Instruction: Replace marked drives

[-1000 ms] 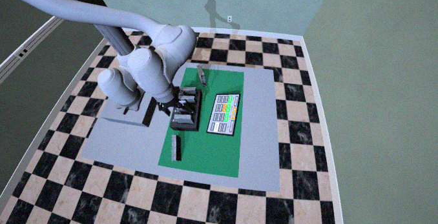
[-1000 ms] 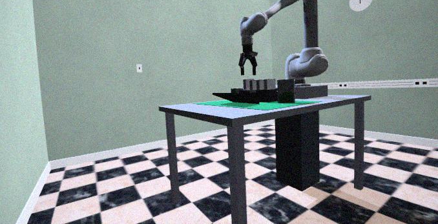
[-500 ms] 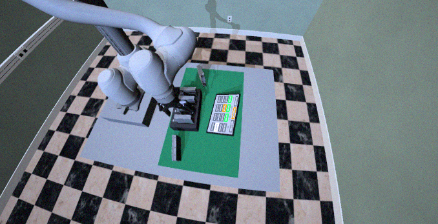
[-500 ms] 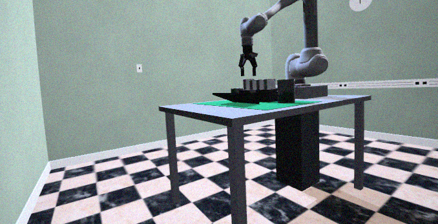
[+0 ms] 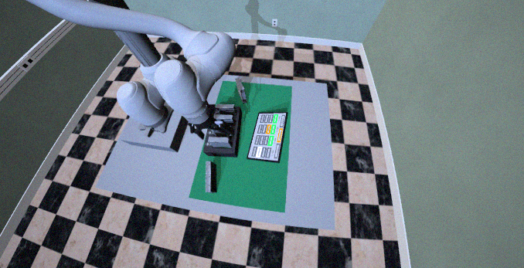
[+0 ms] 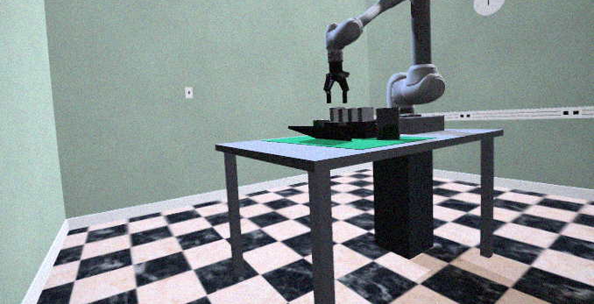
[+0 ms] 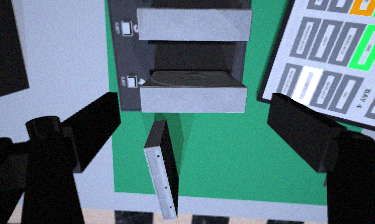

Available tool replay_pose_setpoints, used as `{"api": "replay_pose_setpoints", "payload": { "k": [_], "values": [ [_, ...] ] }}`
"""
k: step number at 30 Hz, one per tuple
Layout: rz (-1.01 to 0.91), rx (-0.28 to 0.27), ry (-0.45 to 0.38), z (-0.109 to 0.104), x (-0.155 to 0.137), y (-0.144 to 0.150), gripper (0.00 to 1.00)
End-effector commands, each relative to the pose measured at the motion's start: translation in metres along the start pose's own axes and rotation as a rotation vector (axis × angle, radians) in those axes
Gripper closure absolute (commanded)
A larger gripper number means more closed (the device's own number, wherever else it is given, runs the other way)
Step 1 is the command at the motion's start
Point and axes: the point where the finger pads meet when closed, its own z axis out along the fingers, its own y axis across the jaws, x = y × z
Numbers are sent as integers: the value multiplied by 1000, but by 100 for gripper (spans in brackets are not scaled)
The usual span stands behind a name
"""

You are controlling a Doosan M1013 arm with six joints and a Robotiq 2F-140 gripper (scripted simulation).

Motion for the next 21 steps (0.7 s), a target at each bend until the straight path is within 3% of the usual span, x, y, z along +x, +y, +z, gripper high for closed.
{"api": "replay_pose_setpoints", "payload": {
  "k": [1, 21],
  "values": [
    [0, -1, 0, 0, 0, 0, 11],
    [0, -1, 0, 3, 0, 0, 11]
  ]
}}
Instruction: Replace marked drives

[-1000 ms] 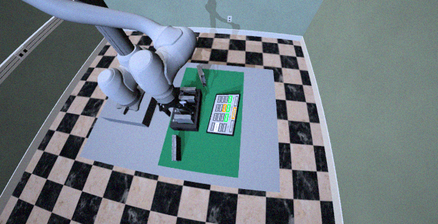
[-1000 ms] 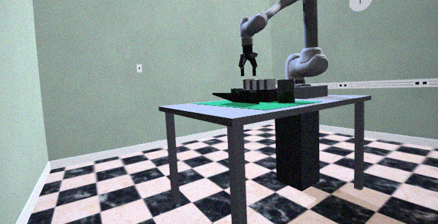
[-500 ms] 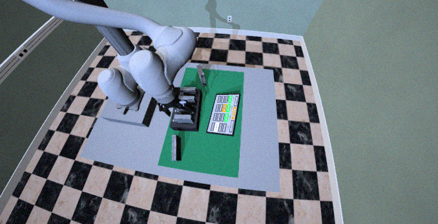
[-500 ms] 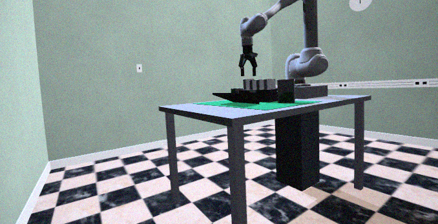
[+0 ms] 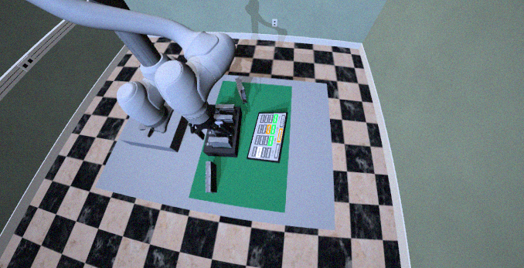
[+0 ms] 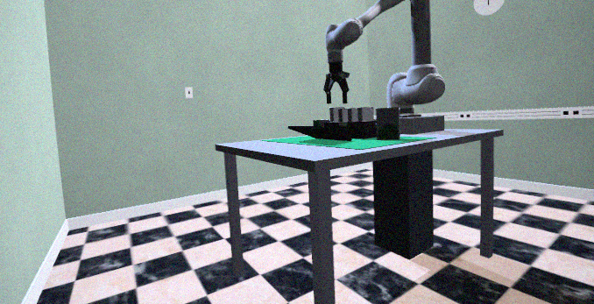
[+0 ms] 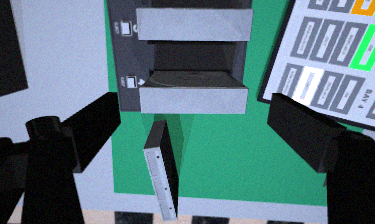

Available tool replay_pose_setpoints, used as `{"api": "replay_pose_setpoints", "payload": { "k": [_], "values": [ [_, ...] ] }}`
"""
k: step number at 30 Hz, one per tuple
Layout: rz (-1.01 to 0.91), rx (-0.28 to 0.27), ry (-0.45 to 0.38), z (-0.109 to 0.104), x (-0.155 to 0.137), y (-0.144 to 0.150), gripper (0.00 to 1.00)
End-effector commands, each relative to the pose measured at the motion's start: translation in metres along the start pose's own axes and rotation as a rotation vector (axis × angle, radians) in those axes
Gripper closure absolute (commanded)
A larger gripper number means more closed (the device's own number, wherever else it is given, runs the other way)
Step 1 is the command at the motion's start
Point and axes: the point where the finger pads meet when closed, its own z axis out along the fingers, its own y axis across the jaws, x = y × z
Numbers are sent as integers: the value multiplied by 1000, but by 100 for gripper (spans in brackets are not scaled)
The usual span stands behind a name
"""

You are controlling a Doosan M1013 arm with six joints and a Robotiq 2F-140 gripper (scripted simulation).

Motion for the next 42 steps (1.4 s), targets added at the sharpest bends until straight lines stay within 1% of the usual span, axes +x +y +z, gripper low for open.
{"api": "replay_pose_setpoints", "payload": {
  "k": [1, 13, 15, 30, 32, 42],
  "values": [
    [0, -1, 0, 1, 0, 0, 11],
    [0, -1, 0, 23, 0, 0, 11],
    [0, -1, 0, 23, 0, 0, 11],
    [0, -1, 0, 59, 0, 0, 11],
    [0, -1, 0, 59, 0, 0, 11],
    [0, -1, 0, 75, 0, 0, 11]
  ]
}}
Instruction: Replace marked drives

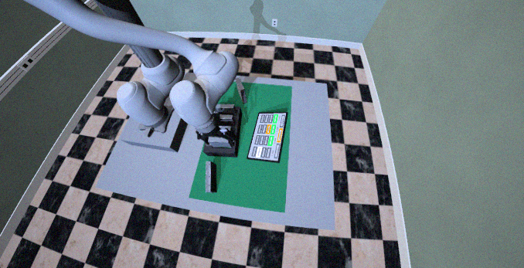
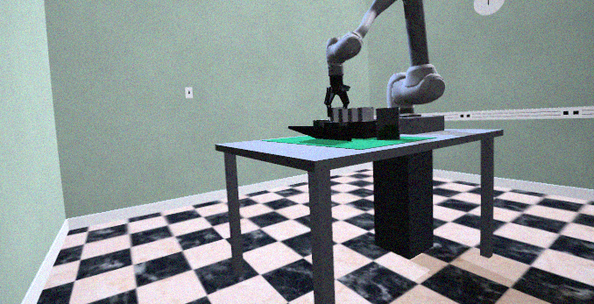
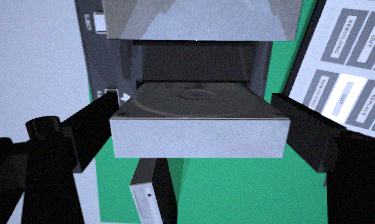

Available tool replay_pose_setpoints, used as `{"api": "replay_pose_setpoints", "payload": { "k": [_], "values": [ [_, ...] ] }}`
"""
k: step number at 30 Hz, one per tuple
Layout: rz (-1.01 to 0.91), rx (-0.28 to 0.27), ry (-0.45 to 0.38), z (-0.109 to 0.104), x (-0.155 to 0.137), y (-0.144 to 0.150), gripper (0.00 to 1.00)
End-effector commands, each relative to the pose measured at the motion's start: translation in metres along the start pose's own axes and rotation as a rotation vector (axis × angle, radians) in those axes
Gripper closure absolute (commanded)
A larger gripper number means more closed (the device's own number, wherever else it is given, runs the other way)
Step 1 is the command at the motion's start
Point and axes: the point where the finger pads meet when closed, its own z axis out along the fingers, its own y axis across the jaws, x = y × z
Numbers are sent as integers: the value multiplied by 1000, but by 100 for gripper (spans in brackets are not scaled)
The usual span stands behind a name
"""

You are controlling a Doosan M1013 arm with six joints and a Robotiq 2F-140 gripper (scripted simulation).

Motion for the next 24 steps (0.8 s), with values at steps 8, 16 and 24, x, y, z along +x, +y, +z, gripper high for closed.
{"api": "replay_pose_setpoints", "payload": {
  "k": [8, 16, 24],
  "values": [
    [0, -1, 0, 4, 0, 0, 11],
    [0, -1, 0, 5, 0, 0, 11],
    [0, -1, 0, 5, 0, 0, 11]
  ]
}}
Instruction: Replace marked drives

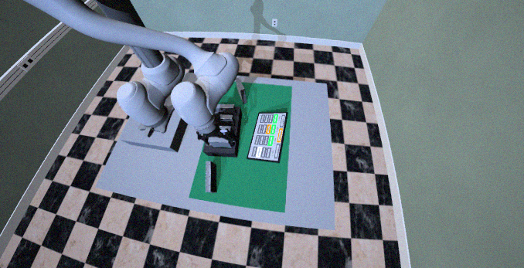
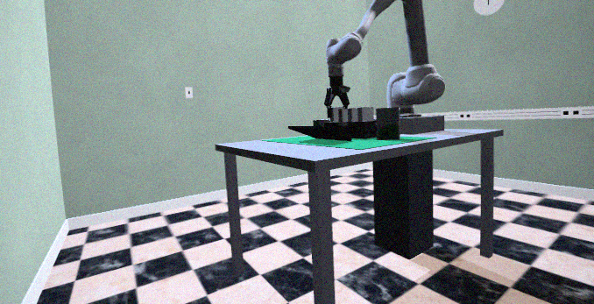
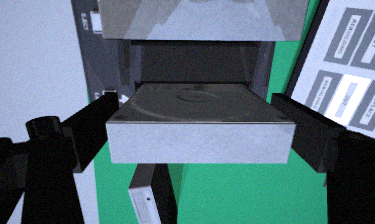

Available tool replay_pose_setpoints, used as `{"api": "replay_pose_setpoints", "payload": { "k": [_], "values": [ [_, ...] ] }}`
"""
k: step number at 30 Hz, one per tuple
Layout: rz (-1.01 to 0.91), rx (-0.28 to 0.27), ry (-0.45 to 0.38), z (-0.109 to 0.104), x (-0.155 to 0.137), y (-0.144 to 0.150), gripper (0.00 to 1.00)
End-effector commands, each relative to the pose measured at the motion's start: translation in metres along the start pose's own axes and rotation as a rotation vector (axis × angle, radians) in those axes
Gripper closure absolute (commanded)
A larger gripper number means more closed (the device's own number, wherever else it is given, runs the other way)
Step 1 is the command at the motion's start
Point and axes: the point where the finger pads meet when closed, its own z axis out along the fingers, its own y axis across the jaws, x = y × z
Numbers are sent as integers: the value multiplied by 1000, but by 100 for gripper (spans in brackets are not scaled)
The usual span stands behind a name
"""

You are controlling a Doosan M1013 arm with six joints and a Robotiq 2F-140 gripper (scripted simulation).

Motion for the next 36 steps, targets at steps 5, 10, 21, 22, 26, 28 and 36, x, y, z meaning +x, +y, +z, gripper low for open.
{"api": "replay_pose_setpoints", "payload": {
  "k": [5, 10, 21, 22, 26, 28, 36],
  "values": [
    [0, -1, 0, 0, 0, 0, 27],
    [0, -1, 0, -1, 0, 0, 28],
    [0, -1, 0, -2, 0, 0, 28],
    [0, -1, 0, -2, 0, 0, 28],
    [0, -1, 0, -2, 0, 0, 29],
    [0, -1, 0, -2, 0, 0, 29],
    [0, -1, 0, -3, 0, 0, 29]
  ]
}}
